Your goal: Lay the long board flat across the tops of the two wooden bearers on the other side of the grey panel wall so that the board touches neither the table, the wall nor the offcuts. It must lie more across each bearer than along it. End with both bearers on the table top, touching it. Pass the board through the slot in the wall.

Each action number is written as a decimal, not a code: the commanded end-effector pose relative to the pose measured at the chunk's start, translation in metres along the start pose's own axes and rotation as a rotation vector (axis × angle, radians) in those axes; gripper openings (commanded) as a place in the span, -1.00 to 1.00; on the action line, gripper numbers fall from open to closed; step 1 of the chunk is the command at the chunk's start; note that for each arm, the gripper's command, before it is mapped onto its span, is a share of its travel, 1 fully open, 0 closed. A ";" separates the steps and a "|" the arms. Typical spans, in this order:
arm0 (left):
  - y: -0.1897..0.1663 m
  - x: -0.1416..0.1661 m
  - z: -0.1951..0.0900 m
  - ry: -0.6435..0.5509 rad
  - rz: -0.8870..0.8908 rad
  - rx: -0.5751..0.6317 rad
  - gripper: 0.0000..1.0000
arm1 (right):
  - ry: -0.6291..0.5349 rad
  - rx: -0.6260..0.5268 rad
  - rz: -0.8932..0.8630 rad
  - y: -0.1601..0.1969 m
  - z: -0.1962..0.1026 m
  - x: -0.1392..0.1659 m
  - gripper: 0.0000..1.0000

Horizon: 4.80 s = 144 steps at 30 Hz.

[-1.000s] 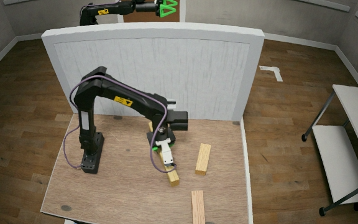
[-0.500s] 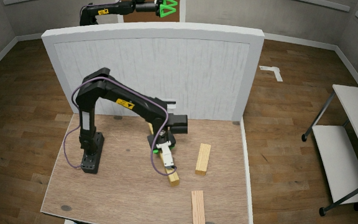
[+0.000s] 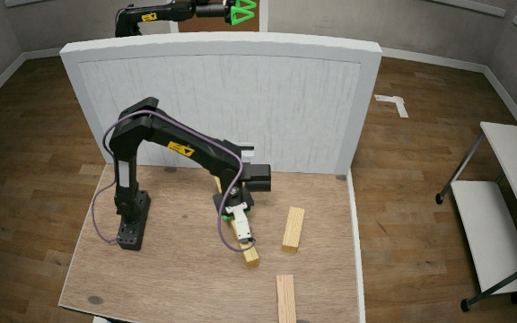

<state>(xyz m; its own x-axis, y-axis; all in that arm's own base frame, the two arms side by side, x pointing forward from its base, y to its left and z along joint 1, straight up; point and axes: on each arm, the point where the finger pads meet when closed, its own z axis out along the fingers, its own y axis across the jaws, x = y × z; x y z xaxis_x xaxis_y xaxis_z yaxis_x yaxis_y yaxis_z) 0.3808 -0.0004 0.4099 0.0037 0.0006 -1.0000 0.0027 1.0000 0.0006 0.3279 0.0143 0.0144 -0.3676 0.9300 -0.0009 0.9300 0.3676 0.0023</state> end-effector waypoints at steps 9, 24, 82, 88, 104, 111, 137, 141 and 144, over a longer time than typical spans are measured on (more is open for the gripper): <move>0.002 -0.031 -0.006 -0.074 -0.008 -0.008 1.00 | -0.010 -0.024 -0.005 0.004 -0.027 -0.004 -1.00; 0.002 -0.031 -0.006 -0.074 -0.008 -0.008 1.00 | -0.010 -0.031 0.002 0.006 -0.048 -0.005 -1.00; 0.002 -0.031 -0.006 -0.074 -0.008 -0.008 1.00 | -0.043 -1.018 -0.060 0.017 -0.061 -0.009 -1.00; 0.002 -0.031 -0.006 -0.074 -0.008 -0.008 1.00 | -0.027 -0.988 -0.051 0.010 -0.049 -0.004 -1.00; 0.002 -0.031 -0.006 -0.074 -0.008 -0.008 1.00 | -0.050 -1.024 -0.064 0.019 -0.060 -0.009 -1.00; 0.002 -0.031 -0.006 -0.074 -0.008 -0.008 1.00 | -0.048 -1.019 -0.062 0.015 -0.053 -0.007 -1.00; 0.002 -0.031 -0.006 -0.074 -0.008 -0.008 1.00 | -0.060 -1.020 -0.054 0.014 -0.041 -0.011 -1.00; 0.002 -0.031 -0.006 -0.074 -0.008 -0.008 1.00 | -0.054 -0.995 -0.046 0.004 -0.029 -0.009 -1.00; 0.002 -0.031 -0.006 -0.074 -0.008 -0.008 1.00 | -0.073 -1.028 -0.072 0.017 -0.041 -0.012 -1.00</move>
<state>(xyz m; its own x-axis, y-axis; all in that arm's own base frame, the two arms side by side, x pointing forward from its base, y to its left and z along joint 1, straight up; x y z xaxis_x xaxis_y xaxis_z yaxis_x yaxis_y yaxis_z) 0.3808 -0.0004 0.4099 0.0037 0.0006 -1.0000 0.0027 1.0000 0.0006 0.3165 0.0085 0.0210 -0.3680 0.9298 -0.0040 0.6033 0.2421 0.7599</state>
